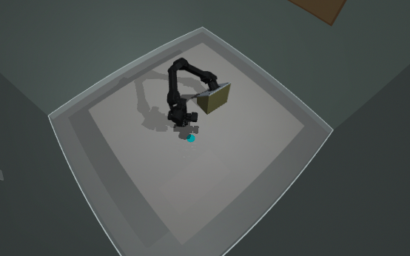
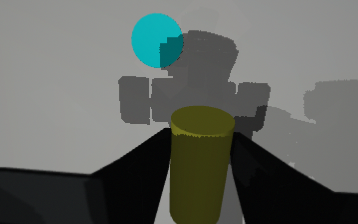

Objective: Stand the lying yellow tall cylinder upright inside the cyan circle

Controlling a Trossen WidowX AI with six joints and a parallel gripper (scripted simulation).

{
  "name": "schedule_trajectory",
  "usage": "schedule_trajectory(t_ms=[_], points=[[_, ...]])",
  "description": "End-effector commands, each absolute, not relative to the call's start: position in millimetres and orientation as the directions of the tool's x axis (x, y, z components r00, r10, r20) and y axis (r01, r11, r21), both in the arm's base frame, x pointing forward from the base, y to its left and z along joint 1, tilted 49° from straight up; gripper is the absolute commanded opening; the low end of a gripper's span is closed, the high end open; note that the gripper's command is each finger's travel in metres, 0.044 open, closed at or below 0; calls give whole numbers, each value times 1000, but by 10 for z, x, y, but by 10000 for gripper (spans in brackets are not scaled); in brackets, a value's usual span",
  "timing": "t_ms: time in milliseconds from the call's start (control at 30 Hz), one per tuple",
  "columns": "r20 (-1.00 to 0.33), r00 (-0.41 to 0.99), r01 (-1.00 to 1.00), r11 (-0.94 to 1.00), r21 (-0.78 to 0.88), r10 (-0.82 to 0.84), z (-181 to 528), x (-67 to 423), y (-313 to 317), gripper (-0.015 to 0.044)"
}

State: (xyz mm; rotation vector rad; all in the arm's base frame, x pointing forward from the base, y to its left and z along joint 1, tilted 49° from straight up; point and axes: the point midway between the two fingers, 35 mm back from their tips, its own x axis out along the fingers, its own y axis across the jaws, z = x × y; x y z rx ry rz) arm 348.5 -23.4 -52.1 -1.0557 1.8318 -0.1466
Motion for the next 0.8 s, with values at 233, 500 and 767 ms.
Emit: schedule_trajectory(t_ms=[233, 500, 767], points=[[-678, -156, -750, 533, -392, -718, -793, 3487, -42, 105], [-671, -160, -835, 462, -299, -724, -977, 3476, 93, 105], [-669, -161, -858, 438, -268, -725, -1036, 3468, 134, 105]])
